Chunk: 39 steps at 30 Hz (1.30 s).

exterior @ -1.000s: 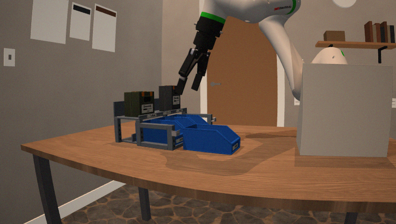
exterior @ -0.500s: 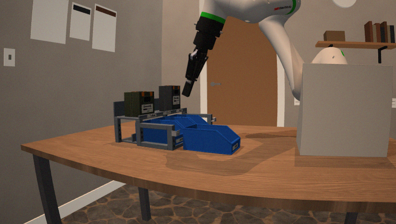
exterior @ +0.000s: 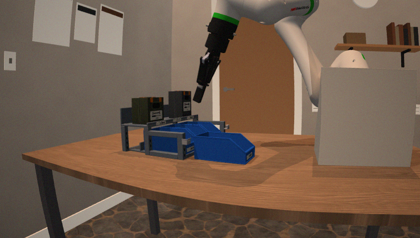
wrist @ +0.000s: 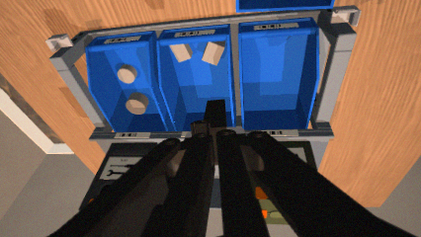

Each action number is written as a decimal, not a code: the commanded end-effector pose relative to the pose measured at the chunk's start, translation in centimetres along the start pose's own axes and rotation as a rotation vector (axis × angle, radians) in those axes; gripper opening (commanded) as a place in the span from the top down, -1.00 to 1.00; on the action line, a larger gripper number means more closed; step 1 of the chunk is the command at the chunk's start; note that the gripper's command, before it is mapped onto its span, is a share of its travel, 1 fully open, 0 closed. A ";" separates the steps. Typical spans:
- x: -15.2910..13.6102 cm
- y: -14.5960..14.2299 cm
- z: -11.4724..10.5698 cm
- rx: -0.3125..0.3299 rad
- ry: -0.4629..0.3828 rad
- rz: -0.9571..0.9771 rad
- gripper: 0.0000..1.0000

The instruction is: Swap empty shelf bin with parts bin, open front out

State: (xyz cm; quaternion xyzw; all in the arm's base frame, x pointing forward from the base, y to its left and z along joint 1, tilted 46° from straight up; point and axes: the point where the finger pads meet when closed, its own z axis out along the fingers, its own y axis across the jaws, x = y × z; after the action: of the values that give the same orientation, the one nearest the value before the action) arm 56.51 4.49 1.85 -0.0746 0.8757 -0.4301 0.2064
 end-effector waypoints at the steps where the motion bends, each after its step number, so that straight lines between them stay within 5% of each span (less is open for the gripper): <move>1: -0.1 0.0 -0.1 -0.001 -0.002 0.000 0.80; 12: -0.1 0.0 -0.1 -0.010 0.039 0.001 0.80; 23: -0.2 0.1 -0.1 -0.058 0.239 0.001 0.80; 39: -0.3 0.1 -0.1 -0.100 0.419 0.001 0.80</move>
State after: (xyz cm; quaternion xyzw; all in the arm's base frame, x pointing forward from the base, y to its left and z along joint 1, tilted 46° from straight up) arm 56.65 4.65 1.82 0.0028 0.9191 -0.3932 0.0255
